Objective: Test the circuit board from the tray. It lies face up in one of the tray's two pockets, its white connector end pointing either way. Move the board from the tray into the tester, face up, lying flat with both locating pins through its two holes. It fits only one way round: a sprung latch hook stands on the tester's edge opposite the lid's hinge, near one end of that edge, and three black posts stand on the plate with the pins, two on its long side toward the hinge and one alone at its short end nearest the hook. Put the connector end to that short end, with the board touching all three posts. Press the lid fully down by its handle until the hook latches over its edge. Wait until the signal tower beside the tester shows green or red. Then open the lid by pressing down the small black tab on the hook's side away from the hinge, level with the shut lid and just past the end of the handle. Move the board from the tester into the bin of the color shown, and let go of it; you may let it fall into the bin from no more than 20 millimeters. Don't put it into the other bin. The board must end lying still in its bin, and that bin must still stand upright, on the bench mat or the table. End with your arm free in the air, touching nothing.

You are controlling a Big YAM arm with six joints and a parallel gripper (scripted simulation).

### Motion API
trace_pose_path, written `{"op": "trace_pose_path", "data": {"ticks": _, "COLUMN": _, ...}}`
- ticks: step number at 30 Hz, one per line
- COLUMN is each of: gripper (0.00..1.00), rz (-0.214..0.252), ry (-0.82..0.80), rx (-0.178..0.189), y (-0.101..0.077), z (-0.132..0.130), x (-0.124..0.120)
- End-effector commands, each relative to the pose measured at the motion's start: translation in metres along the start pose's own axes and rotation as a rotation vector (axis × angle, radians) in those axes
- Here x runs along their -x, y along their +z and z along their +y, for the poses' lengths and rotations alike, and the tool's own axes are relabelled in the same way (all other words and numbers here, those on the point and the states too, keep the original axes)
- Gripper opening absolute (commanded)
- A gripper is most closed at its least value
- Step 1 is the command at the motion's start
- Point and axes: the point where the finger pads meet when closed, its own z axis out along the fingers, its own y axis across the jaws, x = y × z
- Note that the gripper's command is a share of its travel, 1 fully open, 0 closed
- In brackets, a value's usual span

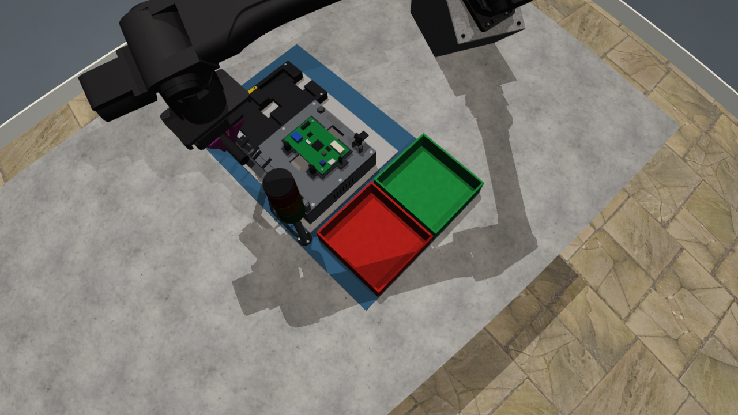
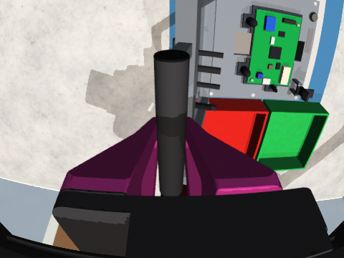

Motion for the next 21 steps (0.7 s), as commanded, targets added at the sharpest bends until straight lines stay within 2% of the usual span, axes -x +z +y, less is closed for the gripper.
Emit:
{"op": "trace_pose_path", "data": {"ticks": 1, "gripper": 0.00, "rz": -0.022, "ry": -0.009, "rx": 0.045, "y": -0.023, "z": 0.005, "x": -0.001}}
{"op": "trace_pose_path", "data": {"ticks": 7, "gripper": 0.00, "rz": -0.018, "ry": 0.002, "rx": 0.033, "y": -0.024, "z": -0.002, "x": 0.000}}
{"op": "trace_pose_path", "data": {"ticks": 21, "gripper": 0.00, "rz": -0.020, "ry": -0.001, "rx": 0.033, "y": -0.026, "z": -0.013, "x": 0.003}}
